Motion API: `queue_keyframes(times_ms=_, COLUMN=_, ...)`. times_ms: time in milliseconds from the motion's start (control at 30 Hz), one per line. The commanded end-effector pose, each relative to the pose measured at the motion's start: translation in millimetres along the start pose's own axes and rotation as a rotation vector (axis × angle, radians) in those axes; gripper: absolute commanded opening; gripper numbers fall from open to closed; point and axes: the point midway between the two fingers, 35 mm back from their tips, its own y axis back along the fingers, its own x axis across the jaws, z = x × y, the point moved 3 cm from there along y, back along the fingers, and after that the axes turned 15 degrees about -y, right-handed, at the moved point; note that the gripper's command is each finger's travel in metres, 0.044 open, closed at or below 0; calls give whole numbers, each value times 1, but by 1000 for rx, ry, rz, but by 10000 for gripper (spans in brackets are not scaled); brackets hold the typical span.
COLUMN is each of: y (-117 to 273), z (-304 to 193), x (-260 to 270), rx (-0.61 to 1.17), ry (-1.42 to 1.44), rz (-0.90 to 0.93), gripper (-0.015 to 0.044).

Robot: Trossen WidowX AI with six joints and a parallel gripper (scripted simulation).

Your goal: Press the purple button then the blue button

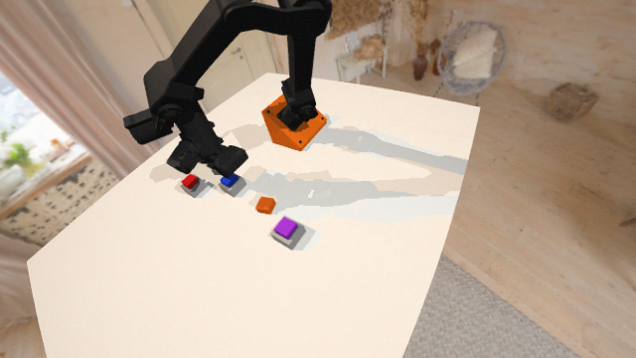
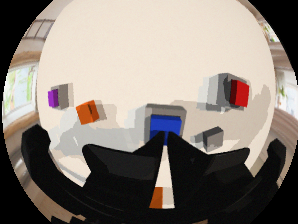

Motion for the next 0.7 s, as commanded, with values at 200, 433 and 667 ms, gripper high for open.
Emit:
queue_keyframes(times_ms=200, y=-14, z=-1, x=0, rx=2, ry=-7, rz=6, gripper=20)
queue_keyframes(times_ms=433, y=-14, z=-1, x=0, rx=2, ry=-7, rz=6, gripper=20)
queue_keyframes(times_ms=667, y=-14, z=-1, x=0, rx=2, ry=-7, rz=6, gripper=20)
